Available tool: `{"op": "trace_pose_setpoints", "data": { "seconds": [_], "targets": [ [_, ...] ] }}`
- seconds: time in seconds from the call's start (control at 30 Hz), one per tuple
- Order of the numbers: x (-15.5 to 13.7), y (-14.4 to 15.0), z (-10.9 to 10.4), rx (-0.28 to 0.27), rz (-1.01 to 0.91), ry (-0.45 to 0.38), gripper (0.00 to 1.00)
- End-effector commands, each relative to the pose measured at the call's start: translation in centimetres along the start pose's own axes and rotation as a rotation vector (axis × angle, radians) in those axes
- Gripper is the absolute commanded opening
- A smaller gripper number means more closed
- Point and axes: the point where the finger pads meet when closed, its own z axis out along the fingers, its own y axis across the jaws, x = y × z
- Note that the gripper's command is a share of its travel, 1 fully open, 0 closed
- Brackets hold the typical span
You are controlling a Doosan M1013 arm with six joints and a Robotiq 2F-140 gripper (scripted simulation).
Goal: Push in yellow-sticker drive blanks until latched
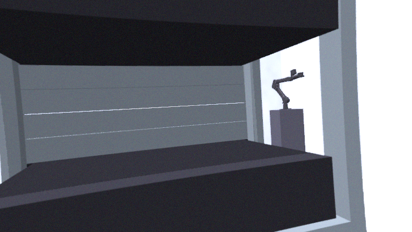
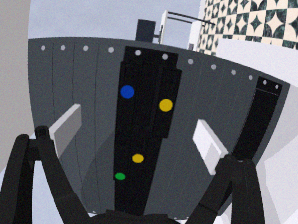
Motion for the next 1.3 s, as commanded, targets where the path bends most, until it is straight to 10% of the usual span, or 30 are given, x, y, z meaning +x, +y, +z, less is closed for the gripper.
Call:
{"op": "trace_pose_setpoints", "data": {
  "seconds": [0.0, 1.27],
  "targets": [
    [0.00, -0.01, 0.00, 0.000, 0.000, 0.000, 0.00],
    [-0.36, 0.02, -0.08, 0.000, 0.000, 0.000, 0.00]
  ]
}}
